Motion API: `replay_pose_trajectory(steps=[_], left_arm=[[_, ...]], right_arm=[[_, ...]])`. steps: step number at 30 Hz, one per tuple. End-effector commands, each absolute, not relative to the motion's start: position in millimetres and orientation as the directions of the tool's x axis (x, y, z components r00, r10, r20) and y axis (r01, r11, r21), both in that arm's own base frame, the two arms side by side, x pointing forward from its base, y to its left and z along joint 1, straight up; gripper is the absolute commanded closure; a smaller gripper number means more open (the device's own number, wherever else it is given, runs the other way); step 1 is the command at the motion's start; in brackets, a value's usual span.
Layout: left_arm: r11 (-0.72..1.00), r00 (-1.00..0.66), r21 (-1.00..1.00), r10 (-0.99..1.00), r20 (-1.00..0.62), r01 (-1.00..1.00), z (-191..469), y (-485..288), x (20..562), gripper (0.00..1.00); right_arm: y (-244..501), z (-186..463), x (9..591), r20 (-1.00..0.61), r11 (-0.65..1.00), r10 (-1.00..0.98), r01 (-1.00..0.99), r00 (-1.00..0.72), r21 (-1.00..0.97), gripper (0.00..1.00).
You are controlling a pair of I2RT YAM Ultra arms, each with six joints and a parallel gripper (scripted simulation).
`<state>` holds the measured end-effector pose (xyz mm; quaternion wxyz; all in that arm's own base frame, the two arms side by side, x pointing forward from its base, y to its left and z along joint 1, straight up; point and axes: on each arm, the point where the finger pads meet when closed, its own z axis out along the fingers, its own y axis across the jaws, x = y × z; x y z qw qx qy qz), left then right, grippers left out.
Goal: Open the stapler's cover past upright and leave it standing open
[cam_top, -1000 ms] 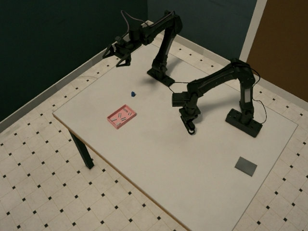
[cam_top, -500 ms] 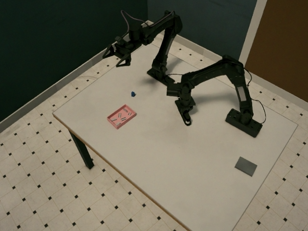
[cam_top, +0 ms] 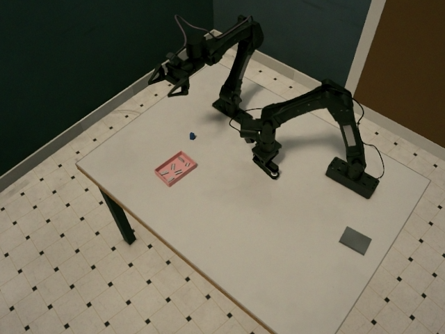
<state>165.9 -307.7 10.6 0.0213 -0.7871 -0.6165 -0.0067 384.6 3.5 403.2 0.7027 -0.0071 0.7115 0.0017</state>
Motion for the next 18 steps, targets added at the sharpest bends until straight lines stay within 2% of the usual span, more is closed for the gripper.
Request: replay_pose_trajectory(steps=[1,13,18], left_arm=[[-0.060,0.060,-0.002,0.998,0.010,0.998,25.0,-318.1,171.3,0.78],[0.436,-0.436,0.002,0.900,0.013,0.900,25.0,-318.2,171.3,0.78],[0.542,-0.542,0.003,0.841,0.014,0.841,25.0,-318.2,171.2,0.78]], right_arm=[[1.0,413.3,380.3,-1.000,1.000,0.000,0.000,0.016,0.000,0.00],[1.0,413.3,380.3,-1.000,1.000,0.000,0.000,0.016,0.000,0.00],[1.0,413.3,380.3,-1.000,1.000,0.000,0.000,0.016,0.000,0.00]])
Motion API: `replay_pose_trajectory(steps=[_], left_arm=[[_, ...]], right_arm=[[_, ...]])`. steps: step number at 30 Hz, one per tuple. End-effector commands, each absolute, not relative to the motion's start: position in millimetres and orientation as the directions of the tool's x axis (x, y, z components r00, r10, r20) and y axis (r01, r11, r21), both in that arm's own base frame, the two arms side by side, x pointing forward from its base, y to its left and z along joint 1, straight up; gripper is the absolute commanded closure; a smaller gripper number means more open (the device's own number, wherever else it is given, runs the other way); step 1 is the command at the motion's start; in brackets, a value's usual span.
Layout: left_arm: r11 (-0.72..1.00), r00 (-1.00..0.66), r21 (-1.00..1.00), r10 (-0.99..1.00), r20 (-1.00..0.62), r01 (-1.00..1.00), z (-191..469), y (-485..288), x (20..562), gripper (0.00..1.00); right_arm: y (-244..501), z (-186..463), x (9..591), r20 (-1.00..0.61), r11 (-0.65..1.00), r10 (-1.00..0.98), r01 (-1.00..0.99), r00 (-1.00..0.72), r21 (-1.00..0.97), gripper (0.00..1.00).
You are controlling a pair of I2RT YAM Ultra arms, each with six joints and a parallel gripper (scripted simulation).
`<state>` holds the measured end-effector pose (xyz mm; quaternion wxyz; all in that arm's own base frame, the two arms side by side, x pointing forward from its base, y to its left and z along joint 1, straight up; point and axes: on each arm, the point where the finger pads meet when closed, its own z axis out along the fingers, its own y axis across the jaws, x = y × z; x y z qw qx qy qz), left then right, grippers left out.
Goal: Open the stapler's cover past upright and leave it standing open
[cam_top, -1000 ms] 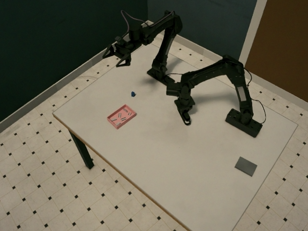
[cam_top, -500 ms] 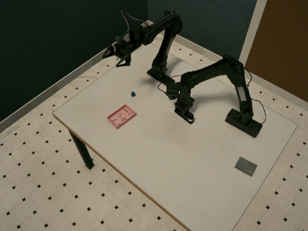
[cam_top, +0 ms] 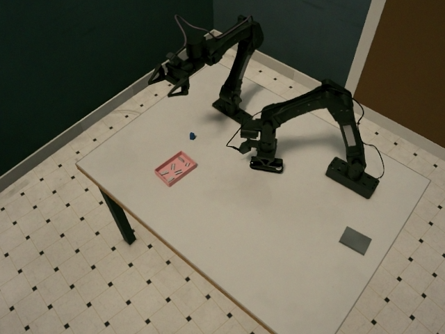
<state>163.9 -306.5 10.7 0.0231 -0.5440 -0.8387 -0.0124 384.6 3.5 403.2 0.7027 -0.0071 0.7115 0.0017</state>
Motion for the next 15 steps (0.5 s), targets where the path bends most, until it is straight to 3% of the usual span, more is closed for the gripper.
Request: replay_pose_trajectory(steps=[1,7,15], left_arm=[[0.577,-0.577,0.003,0.817,0.014,0.817,25.0,-318.2,171.2,0.78],[0.778,-0.778,0.007,0.628,0.017,0.628,23.9,-317.2,172.7,0.78],[0.922,-0.922,0.012,0.388,0.018,0.388,23.1,-316.8,173.0,0.78]], right_arm=[[1.0,413.3,380.3,-1.000,1.000,0.000,0.000,0.016,0.000,0.00],[1.0,413.3,380.3,-1.000,1.000,0.000,0.000,0.016,0.000,0.00],[1.0,413.3,380.3,-1.000,1.000,0.000,0.000,0.016,0.000,0.00]])
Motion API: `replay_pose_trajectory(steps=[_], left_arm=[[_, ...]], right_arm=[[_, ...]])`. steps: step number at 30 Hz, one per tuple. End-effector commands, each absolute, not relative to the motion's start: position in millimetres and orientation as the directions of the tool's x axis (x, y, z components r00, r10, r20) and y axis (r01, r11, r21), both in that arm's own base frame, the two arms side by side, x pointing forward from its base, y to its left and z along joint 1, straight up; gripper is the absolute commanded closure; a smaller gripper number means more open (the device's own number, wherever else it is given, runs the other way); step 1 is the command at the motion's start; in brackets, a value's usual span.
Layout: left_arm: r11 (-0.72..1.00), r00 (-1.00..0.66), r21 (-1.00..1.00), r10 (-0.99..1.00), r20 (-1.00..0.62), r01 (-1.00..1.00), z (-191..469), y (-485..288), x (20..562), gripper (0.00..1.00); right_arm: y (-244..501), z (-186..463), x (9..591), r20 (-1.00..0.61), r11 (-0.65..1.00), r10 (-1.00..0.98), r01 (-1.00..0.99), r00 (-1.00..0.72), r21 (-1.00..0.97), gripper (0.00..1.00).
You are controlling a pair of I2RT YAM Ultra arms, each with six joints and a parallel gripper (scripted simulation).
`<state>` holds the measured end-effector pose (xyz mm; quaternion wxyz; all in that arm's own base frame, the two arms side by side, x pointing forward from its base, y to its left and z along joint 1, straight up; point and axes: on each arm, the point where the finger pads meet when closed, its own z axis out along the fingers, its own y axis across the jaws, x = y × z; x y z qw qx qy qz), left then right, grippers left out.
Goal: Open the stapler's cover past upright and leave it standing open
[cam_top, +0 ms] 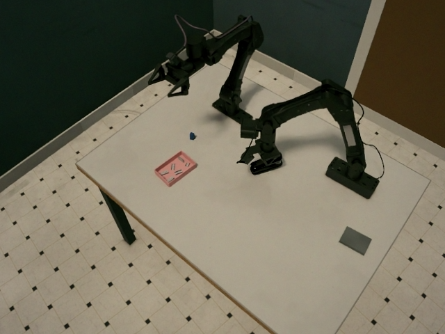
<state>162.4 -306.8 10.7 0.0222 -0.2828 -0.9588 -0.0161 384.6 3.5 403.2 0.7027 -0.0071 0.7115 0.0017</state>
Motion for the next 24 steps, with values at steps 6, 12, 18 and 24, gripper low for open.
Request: replay_pose_trajectory(steps=[6,12,18,24], left_arm=[[0.987,-0.987,0.010,0.160,0.013,0.160,25.0,-317.3,173.3,0.78],[0.997,-0.997,0.012,-0.074,0.011,-0.074,25.0,-318.1,171.9,0.78],[0.973,-0.973,0.000,-0.232,0.007,-0.232,25.0,-320.8,173.8,0.78],[0.904,-0.904,0.003,-0.428,0.008,-0.428,25.5,-318.0,173.0,0.78]], right_arm=[[1.0,413.3,380.3,-1.000,1.000,0.000,0.000,0.016,0.000,0.00],[1.0,413.3,380.3,-1.000,1.000,0.000,0.000,0.016,0.000,0.00],[1.0,413.3,380.3,-1.000,1.000,0.000,0.000,0.016,0.000,0.00],[1.0,413.3,380.3,-1.000,1.000,0.000,0.000,0.016,0.000,0.00]])
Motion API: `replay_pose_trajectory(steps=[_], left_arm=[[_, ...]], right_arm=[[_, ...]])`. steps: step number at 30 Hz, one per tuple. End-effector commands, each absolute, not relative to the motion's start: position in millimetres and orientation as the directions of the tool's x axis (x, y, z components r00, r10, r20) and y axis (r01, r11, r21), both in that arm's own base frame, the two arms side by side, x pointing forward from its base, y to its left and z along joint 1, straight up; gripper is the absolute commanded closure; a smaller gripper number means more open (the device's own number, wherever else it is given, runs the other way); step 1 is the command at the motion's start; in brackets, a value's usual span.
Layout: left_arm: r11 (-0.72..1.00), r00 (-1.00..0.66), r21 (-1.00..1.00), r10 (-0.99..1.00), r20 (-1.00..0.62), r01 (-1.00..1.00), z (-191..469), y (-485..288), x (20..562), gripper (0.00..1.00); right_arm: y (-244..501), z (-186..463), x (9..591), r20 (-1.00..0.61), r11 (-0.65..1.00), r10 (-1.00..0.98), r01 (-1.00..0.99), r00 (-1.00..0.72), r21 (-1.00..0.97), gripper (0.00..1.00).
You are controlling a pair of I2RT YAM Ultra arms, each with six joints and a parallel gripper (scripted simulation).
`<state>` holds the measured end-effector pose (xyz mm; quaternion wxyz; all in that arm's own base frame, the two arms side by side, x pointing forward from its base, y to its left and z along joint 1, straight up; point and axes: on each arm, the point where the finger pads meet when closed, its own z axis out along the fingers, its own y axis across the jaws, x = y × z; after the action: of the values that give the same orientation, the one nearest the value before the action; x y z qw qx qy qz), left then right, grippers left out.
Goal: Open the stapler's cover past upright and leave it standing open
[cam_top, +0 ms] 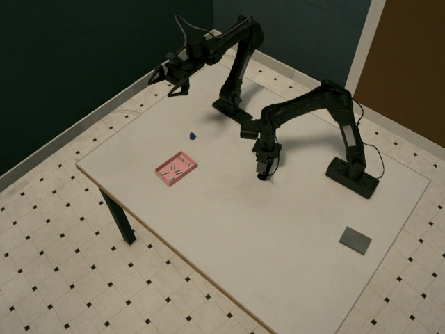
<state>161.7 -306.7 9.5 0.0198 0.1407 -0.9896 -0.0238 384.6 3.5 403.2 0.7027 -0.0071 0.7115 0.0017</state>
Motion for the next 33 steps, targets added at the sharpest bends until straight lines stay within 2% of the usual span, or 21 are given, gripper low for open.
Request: replay_pose_trajectory(steps=[1,23,33], left_arm=[[0.897,-0.897,0.003,-0.441,0.008,-0.441,25.5,-317.9,173.1,0.78],[0.878,-0.878,0.014,-0.479,0.008,-0.479,35.5,-326.3,181.8,0.78],[0.881,-0.881,0.007,-0.473,0.008,-0.473,18.4,-325.8,177.3,0.78]], right_arm=[[1.0,413.3,380.3,-1.000,1.000,0.000,0.000,0.016,0.000,0.00],[1.0,413.3,380.3,-1.000,1.000,0.000,0.000,0.016,0.000,0.00],[1.0,413.3,380.3,-1.000,1.000,0.000,0.000,0.016,0.000,0.00]])
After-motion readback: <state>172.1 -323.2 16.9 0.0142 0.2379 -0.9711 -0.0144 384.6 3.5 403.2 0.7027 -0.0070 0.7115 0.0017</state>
